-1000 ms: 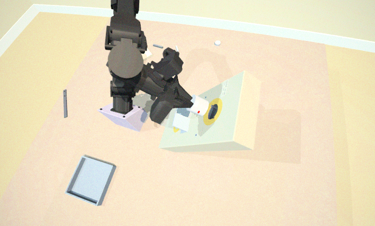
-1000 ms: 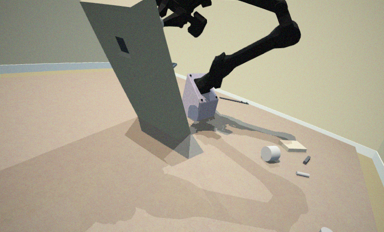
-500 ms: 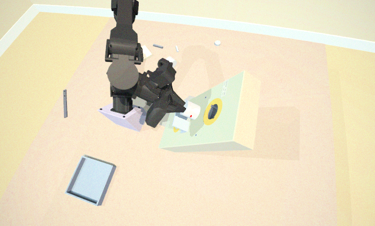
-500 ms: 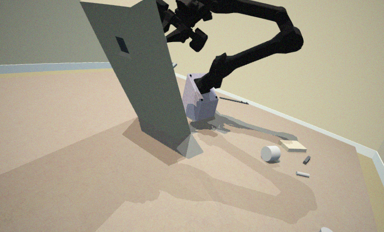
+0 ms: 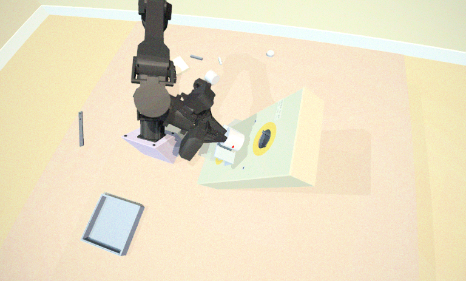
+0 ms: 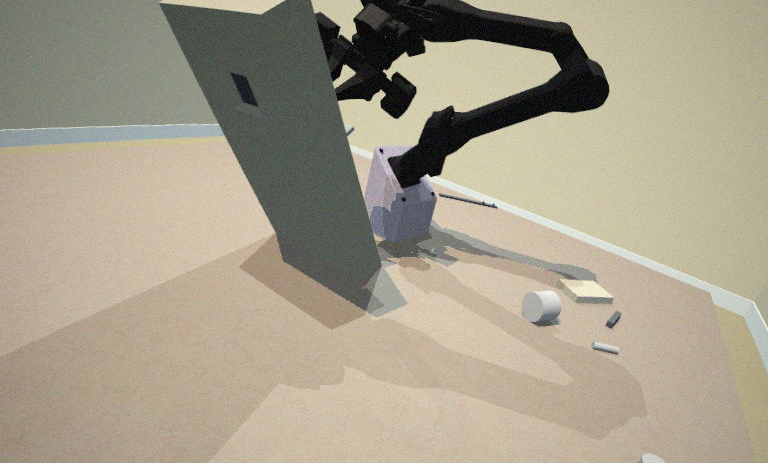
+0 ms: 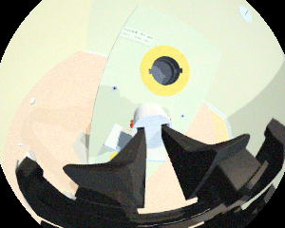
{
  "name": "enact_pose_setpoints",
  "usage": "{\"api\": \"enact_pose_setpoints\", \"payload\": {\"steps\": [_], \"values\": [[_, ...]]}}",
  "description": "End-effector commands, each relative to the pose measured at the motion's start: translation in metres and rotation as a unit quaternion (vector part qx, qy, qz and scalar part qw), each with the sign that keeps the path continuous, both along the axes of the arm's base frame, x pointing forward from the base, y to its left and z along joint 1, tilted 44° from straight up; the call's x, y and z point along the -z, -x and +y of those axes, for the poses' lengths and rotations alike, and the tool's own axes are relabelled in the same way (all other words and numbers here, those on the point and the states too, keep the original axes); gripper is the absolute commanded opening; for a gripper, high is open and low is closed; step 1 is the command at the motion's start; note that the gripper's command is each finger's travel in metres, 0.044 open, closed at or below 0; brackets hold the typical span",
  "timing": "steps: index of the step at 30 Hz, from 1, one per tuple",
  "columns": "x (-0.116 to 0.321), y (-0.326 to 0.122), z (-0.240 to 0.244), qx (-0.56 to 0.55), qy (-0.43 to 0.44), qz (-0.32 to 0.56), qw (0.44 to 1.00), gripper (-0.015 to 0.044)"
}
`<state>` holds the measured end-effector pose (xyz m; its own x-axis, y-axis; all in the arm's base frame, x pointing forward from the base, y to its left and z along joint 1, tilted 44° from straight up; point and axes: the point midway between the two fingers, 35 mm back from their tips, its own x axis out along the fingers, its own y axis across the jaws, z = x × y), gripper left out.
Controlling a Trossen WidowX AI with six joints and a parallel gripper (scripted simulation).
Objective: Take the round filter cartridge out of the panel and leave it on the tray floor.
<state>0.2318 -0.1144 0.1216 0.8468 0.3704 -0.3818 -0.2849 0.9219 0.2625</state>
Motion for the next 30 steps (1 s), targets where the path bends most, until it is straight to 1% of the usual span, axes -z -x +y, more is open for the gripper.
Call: {"api": "enact_pose_setpoints", "payload": {"steps": [1, 9, 16, 20, 22, 30], "values": [[0.0, 0.0, -0.001, 0.0, 0.0, 0.0, 1.0, 0.0095], [0.001, 0.002, 0.003, -0.001, 0.005, -0.006, 1.0, 0.0095], [-0.045, -0.028, -0.039, -0.001, 0.005, -0.006, 1.0, 0.0095], [-0.049, -0.031, -0.044, -0.001, 0.005, -0.006, 1.0, 0.0095], [-0.053, -0.031, -0.048, -0.001, 0.006, -0.006, 1.0, 0.0147], [-0.101, -0.022, -0.092, -0.001, 0.013, -0.009, 1.0, 0.0357]]}}
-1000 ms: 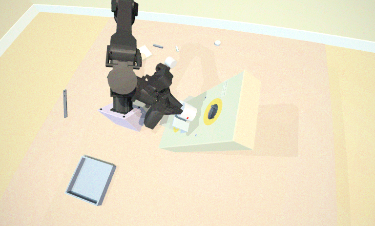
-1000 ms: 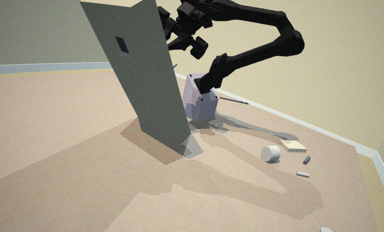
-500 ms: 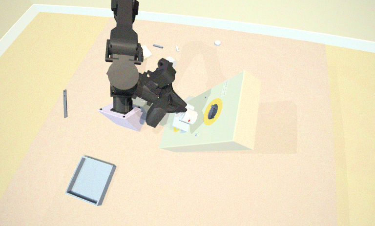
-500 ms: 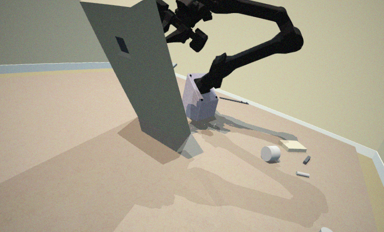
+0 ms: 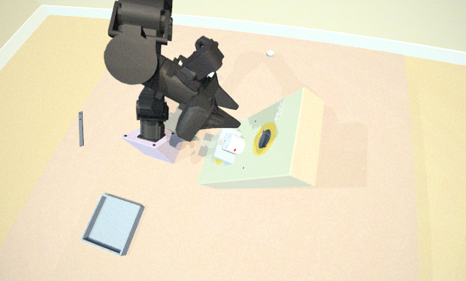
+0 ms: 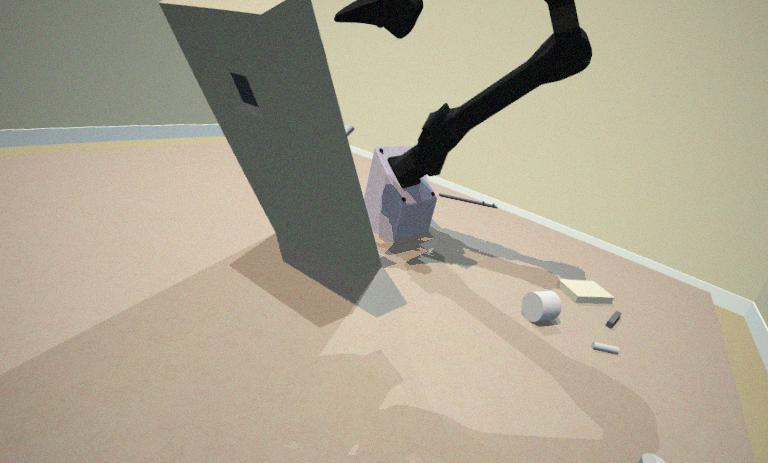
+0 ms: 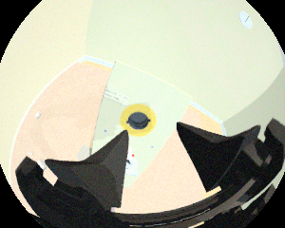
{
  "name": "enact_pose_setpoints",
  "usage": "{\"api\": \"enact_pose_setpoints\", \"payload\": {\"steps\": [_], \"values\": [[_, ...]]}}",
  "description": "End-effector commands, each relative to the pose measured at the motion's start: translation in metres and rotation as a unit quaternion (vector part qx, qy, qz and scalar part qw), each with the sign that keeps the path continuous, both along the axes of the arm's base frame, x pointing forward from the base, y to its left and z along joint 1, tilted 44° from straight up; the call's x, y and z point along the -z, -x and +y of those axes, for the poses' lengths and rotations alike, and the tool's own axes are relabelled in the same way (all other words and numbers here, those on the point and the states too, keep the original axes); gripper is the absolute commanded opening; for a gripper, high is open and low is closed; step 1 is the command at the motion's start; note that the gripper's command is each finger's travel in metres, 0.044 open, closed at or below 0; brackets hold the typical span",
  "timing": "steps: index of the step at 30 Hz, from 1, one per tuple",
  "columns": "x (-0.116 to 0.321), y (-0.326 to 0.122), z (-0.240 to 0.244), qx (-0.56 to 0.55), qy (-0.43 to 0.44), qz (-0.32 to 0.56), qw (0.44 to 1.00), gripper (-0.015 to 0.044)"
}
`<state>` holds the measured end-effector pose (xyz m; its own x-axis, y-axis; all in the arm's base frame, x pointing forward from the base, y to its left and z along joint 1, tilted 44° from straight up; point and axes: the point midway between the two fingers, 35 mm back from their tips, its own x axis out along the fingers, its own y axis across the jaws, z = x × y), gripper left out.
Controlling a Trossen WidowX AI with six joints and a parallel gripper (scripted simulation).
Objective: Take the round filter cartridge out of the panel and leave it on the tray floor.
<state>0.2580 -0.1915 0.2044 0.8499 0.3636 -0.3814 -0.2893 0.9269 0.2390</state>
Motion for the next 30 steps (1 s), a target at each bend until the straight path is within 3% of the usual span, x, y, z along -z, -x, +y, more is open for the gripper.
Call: {"api": "enact_pose_setpoints", "payload": {"steps": [1, 2, 6, 12, 30], "values": [[-0.019, 0.004, -0.016, 0.0, 0.002, -0.004, 1.0, 0.0383], [-0.019, 0.004, -0.016, 0.0, 0.002, -0.004, 1.0, 0.041], [0.012, 0.008, 0.008, 0.0, -0.068, 0.08, 0.994, 0.0305], [0.071, 0.033, 0.066, -0.003, -0.195, 0.277, 0.941, 0.0305], [0.085, 0.022, 0.078, -0.002, -0.196, 0.284, 0.939, 0.0305]]}}
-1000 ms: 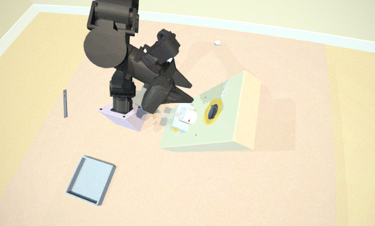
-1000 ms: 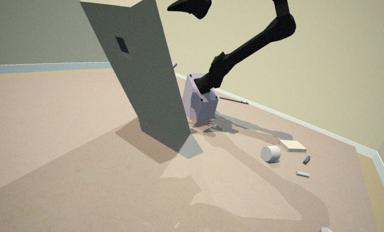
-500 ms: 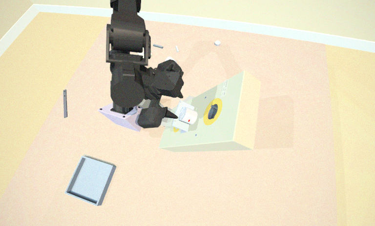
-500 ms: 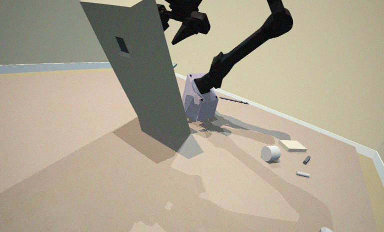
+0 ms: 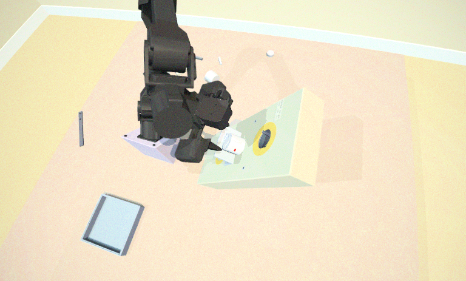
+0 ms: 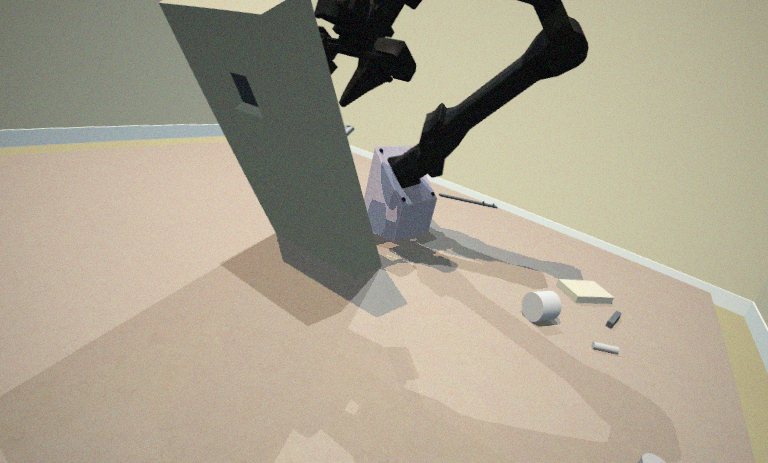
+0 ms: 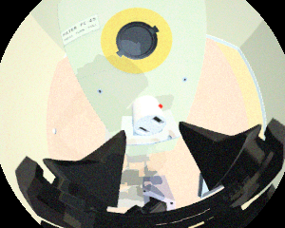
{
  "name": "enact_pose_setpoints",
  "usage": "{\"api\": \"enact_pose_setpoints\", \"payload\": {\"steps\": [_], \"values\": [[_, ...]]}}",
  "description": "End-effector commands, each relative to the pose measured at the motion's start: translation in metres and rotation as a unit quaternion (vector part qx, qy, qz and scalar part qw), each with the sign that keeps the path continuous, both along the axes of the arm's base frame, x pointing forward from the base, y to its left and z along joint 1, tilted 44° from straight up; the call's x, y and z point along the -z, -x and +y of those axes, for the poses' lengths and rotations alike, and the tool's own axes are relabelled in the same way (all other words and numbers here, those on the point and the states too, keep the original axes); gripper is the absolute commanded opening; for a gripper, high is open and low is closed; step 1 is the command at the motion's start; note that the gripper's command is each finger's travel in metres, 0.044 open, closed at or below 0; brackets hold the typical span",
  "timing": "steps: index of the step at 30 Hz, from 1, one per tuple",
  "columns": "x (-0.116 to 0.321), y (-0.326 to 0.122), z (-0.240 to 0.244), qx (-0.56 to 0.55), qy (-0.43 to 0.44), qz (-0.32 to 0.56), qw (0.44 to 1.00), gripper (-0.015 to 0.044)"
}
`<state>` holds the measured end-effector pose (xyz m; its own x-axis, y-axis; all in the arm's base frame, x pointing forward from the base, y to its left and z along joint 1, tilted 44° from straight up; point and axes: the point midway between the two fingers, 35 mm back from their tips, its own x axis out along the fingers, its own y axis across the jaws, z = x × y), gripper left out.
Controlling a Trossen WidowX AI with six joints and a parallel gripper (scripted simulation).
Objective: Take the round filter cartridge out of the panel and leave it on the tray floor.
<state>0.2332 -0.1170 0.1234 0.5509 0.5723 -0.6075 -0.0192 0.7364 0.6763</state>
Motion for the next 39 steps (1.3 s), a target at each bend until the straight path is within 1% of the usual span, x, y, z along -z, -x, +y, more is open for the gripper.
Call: {"api": "enact_pose_setpoints", "payload": {"steps": [1, 20, 22, 32, 39], "values": [[0.005, -0.003, 0.005, 0.001, -0.002, 0.002, 1.0, 0.0305], [0.021, -0.018, 0.022, 0.0, -0.003, 0.0, 1.0, 0.0305], [0.019, -0.017, 0.019, -0.001, 0.0, 0.0, 1.0, 0.0252], [0.019, -0.017, 0.019, -0.001, 0.0, 0.0, 1.0, 0.0186], [0.013, -0.022, 0.014, 0.0, -0.001, 0.0, 1.0, 0.0002]]}}
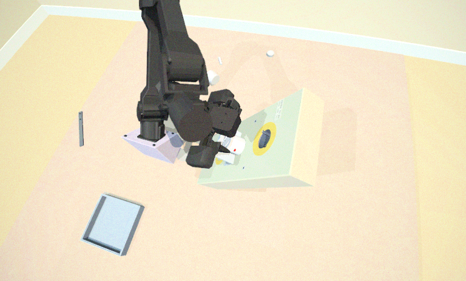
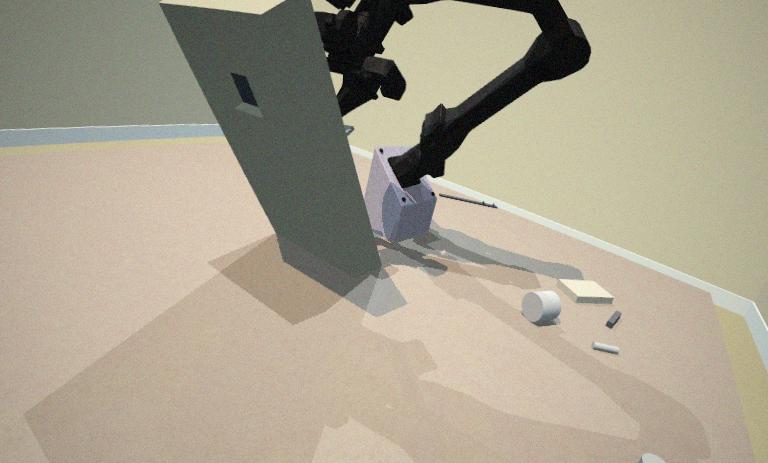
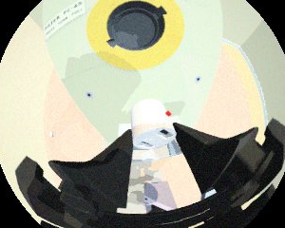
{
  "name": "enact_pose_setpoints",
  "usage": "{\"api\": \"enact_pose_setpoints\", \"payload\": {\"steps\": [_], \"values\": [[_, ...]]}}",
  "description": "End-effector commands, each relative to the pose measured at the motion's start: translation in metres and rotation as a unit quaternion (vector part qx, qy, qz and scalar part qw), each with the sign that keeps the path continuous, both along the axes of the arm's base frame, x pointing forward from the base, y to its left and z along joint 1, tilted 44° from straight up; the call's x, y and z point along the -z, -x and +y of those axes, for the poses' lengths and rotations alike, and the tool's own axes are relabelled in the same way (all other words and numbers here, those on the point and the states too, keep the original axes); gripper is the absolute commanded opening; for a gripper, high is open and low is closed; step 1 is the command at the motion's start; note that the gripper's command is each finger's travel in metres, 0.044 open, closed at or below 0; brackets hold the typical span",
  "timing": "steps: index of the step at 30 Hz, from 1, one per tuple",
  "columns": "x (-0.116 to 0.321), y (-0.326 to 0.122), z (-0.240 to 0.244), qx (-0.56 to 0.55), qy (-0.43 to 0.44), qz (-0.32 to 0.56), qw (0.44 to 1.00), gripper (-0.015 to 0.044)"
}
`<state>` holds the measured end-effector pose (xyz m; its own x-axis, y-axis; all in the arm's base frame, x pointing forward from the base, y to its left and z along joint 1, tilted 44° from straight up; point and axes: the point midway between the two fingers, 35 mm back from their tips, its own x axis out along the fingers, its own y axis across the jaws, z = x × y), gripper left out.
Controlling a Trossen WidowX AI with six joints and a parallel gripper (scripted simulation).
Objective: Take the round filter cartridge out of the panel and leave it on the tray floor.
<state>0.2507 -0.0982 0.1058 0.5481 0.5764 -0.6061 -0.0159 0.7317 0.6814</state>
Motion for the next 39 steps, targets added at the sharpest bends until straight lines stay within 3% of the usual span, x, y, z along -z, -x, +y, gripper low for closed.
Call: {"api": "enact_pose_setpoints", "payload": {"steps": [1, 7, 25, 39], "values": [[-0.007, -0.006, -0.007, 0.0, 0.002, -0.002, 1.0, 0.0], [-0.016, -0.011, -0.016, 0.001, 0.001, -0.001, 1.0, 0.0], [-0.07, 0.034, -0.068, 0.031, -0.02, 0.017, 0.999, 0.0], [-0.023, 0.026, -0.11, 0.01, -0.002, 0.004, 1.0, 0.0]]}}
